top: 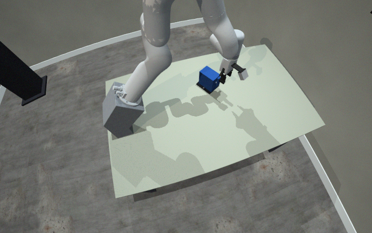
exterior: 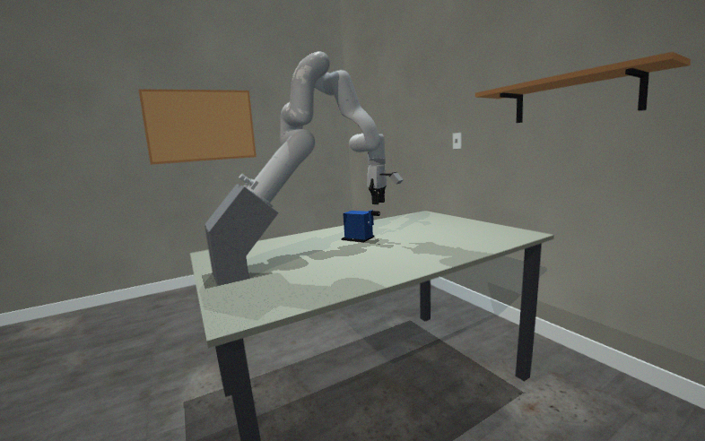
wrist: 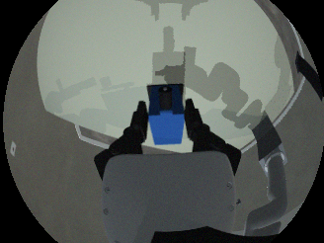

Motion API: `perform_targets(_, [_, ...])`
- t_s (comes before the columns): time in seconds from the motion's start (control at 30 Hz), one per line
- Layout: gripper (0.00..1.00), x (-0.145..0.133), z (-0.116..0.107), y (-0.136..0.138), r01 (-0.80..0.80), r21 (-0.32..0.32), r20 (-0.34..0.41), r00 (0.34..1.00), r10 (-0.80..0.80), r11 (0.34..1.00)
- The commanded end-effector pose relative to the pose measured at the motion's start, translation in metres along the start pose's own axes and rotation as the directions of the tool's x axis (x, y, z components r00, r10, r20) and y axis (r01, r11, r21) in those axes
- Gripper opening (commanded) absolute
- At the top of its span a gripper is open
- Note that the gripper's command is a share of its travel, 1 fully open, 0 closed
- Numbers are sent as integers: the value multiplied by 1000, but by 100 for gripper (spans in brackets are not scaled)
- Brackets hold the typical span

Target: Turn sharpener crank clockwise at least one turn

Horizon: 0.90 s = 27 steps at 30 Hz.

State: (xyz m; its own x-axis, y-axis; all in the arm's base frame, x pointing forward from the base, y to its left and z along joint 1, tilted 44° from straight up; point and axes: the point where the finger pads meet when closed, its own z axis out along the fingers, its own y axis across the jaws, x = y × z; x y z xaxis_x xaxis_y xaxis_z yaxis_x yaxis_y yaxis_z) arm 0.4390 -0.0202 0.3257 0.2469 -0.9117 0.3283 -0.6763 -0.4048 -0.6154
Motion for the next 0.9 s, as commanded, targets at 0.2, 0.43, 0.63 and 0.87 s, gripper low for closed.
perform_targets(0.2, [0,1,-4,-1,0,3,-1,1000,0,1000])
perform_targets(0.43, [0,1,-4,-1,0,3,-1,1000,0,1000])
perform_targets(0.63, [0,1,-4,-1,0,3,-1,1000,0,1000])
perform_targets(0.87, [0,1,-4,-1,0,3,-1,1000,0,1000])
